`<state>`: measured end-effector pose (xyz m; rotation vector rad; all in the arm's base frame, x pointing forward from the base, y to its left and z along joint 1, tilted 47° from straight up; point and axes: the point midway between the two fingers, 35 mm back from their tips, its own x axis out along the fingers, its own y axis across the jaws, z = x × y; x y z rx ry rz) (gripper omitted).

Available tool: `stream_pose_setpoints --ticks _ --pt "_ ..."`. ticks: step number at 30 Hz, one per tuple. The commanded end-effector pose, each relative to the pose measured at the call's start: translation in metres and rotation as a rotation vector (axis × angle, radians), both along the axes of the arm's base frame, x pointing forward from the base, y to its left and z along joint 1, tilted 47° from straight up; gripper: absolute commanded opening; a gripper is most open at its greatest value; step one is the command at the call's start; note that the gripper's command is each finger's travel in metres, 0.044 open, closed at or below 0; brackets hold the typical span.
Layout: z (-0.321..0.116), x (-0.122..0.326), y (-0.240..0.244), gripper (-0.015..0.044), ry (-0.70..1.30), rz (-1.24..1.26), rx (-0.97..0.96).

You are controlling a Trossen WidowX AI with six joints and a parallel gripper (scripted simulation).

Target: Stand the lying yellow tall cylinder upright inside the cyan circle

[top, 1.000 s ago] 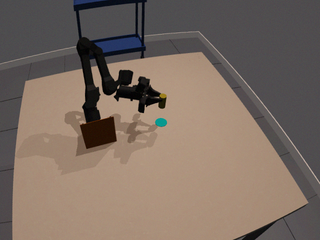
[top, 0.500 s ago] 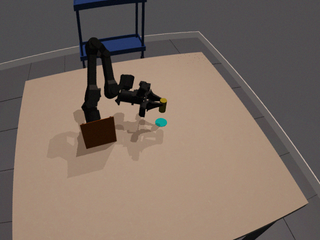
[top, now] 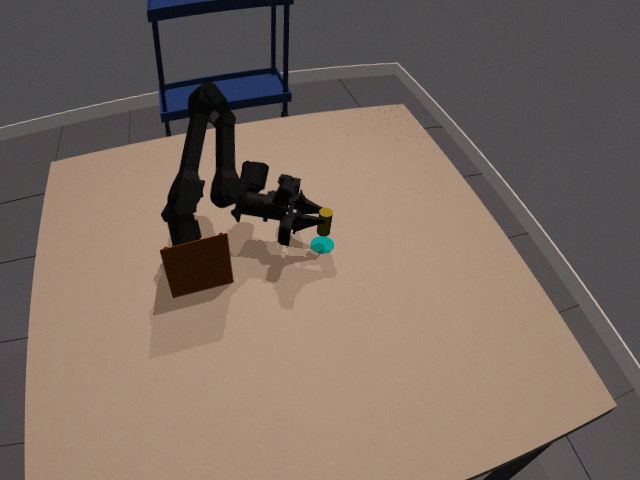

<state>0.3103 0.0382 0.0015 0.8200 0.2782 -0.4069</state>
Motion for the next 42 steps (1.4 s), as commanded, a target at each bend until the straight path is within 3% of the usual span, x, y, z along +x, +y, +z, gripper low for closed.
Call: stream_pose_setpoints --ticks 1,26,37,42 --pt "-0.006 0.0 0.006 0.0105 -0.009 -0.008 0.004" --pt "-0.03 -0.001 0.03 0.0105 -0.001 0.003 -0.003" --pt "-0.03 -0.001 0.03 0.0394 -0.001 0.003 -0.003" --pt "-0.029 -0.001 0.03 0.04 -0.001 0.003 -0.003"
